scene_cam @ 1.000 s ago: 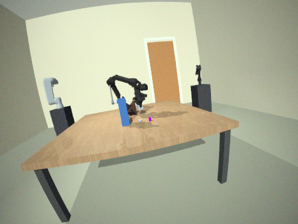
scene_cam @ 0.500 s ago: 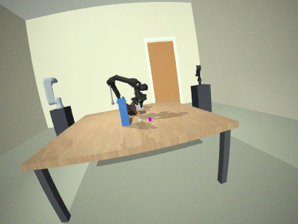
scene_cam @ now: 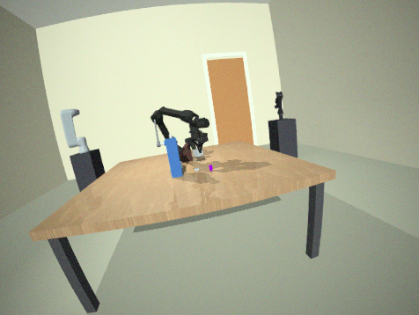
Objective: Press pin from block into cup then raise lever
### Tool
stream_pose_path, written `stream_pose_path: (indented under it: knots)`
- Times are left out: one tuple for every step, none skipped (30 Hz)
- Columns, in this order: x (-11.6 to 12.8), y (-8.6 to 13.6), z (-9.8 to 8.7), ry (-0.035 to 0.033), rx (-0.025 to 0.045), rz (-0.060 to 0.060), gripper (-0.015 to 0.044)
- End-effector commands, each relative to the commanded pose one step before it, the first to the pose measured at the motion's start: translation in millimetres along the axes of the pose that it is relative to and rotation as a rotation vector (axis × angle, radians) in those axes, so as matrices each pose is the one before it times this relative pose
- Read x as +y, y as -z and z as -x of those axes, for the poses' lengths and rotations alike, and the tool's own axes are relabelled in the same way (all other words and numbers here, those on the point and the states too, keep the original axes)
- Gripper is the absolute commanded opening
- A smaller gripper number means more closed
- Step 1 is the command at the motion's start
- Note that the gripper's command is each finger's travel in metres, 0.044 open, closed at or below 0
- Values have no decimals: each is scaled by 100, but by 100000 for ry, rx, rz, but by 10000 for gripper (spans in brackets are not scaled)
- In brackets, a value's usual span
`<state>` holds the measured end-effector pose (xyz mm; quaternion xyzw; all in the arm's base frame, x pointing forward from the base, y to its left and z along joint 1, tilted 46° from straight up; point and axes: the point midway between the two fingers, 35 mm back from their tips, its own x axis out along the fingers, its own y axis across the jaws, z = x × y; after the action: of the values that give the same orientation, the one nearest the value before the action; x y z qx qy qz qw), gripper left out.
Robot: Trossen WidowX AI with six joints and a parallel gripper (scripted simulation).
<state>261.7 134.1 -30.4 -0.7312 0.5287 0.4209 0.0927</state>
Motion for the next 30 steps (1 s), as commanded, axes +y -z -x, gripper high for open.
stream_pose_path:
  knots:
    - [-659,472,47,184,479,883,0]
    - [-8,0,-97,3,-1,0,0]
    - [-23,1,-291,9,-2,0,0]
    - [-31,2,-485,12,1,-1,0]
    - [-27,4,-625,9,9,-3,0]
    - [-12,5,-629,2,18,-5,0]
    - [3,6,-626,-5,27,-7,0]
    - [18,7,-622,-13,36,-9,0]
    - [32,8,-611,-21,44,-11,0]
    - [35,7,-469,-21,39,-9,0]
    - [25,4,-280,-15,26,-6,0]
    - [9,1,-93,-5,9,-2,0]
    - [0,0,0,0,0,0,0]
    - [0,0,0,0,0,0,26]
    - [0,0,0,0,0,0,53]
    - [0,0,0,0,0,0,79]
    - [0,0,0,0,0,0,105]
    - [0,0,0,0,0,0,131]
    - [0,0,0,0,0,0,158]
    - [0,0,0,0,0,0,184]
    - [0,0,0,0,0,0,210]
    - [0,0,0,0,0,0,236]
    - [0,0,0,0,0,0,262]
    - [0,0,0,0,0,0,289]
    - [0,0,0,0,0,0,315]
    - [0,0,0,0,0,0,341]
    - [0,0,0,0,0,0,367]
    - [0,0,0,0,0,0,394]
    - [0,0,0,0,0,0,420]
    - [0,0,0,0,0,0,440]
